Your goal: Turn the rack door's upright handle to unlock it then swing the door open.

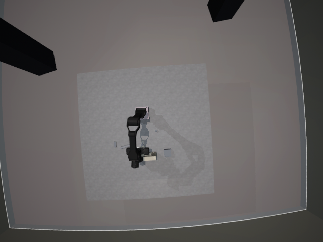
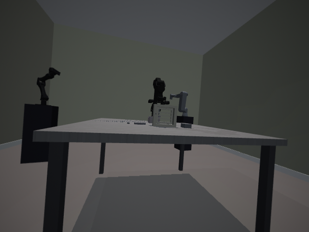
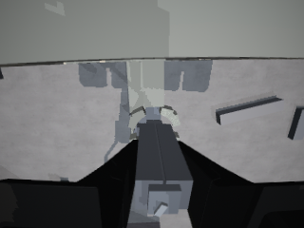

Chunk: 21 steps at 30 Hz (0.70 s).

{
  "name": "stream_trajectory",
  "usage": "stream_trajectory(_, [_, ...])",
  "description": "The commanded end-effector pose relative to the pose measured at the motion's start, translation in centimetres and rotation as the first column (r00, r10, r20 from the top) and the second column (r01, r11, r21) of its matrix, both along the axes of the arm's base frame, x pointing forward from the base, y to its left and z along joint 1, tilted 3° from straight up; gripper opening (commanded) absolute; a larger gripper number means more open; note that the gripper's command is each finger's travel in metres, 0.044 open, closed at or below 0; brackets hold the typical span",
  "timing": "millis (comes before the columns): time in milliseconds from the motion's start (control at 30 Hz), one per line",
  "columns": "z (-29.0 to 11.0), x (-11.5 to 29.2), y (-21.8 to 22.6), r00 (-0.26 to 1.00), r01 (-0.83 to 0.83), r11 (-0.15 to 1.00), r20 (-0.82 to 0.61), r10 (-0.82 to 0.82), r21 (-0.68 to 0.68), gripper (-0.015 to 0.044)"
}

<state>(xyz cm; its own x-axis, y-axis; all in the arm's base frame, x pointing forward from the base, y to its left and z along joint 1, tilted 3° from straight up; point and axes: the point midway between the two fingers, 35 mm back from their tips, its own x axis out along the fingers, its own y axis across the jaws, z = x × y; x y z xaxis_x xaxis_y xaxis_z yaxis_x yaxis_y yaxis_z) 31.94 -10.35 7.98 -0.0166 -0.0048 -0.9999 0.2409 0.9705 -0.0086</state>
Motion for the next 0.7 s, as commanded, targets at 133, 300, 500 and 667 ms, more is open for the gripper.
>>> stream_trajectory(133, [-0.12,0.0,-0.01,0.943,0.333,0.943,0.0,-0.333,-0.005,0.0026])
stream_trajectory(300, [-0.12,0.0,-0.01,0.833,0.553,0.833,0.003,-0.553,-0.009,0.0026])
stream_trajectory(500, [-0.12,0.0,-0.01,0.636,0.772,0.636,0.008,-0.772,-0.012,0.0026])
stream_trajectory(667, [-0.13,0.0,-0.01,0.428,0.904,0.428,0.012,-0.904,-0.014,0.0026])
